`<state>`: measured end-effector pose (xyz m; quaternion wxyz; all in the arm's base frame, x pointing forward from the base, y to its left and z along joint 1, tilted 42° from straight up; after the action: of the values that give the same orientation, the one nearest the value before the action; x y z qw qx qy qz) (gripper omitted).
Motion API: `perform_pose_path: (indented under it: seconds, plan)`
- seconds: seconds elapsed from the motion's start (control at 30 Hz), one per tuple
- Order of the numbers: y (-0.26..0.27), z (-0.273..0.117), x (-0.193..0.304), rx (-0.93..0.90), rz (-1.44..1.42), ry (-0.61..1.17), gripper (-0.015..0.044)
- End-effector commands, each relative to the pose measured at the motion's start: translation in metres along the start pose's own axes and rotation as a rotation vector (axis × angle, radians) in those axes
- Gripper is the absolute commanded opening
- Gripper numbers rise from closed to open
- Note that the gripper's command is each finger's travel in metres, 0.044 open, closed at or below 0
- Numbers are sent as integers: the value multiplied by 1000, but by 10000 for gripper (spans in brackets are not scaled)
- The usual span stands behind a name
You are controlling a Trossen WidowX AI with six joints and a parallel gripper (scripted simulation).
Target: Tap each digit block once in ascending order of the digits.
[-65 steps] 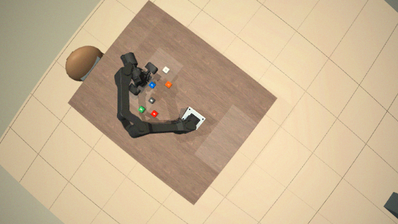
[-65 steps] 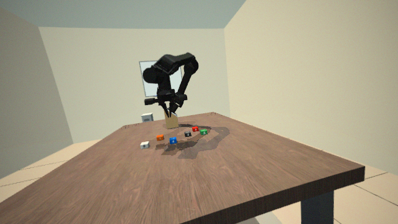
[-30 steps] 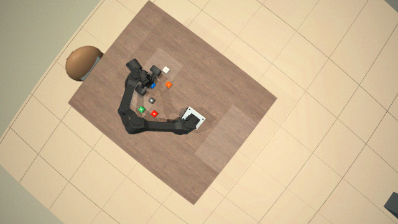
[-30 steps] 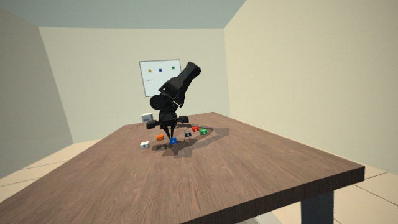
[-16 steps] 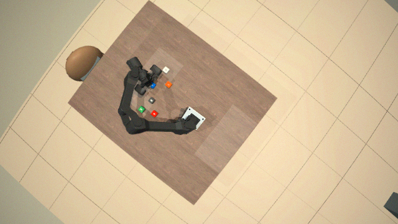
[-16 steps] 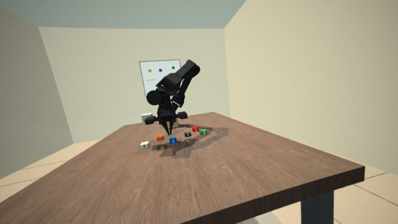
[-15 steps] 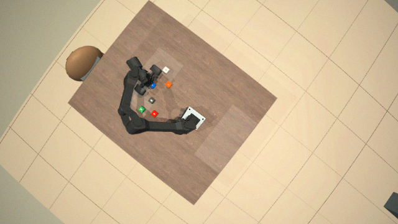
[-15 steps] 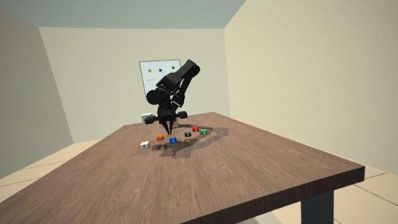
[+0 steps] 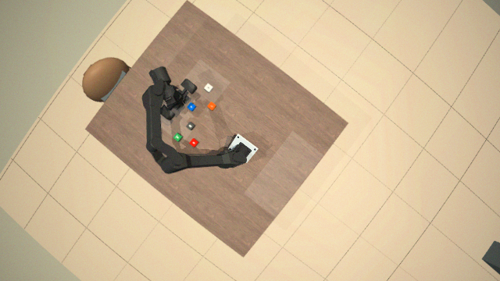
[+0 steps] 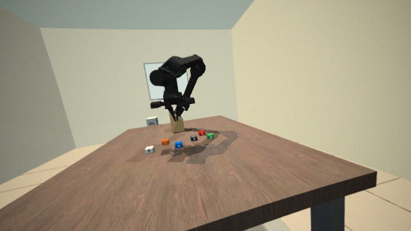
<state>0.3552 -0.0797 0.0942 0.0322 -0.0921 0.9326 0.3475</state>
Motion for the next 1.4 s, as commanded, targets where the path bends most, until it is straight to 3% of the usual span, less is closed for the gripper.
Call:
perform_pose_path:
  seconds: [0.0, 0.23, 0.47, 0.67, 1.37]
  plan:
    - [69, -3, -5, 5, -24, 1, 20]
    - [164, -2, 16, -13, -25, 0, 20]
    - [166, 0, 16, -13, -25, 0, 20]
    - [167, 76, 16, -16, -25, -1, 20]
    - [168, 101, 16, -18, -25, -1, 20]
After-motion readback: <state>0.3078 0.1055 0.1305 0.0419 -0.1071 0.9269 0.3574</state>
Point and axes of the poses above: the point midway between the two fingers, 35 mm back from their tips, its own z axis out along the fingers, its own y axis across the jaws, x = y × z, the point moved 8 cm from there along -z, back along the fingers, and after that the axes turned 12 degrees about -z, right-handed, at the moved point
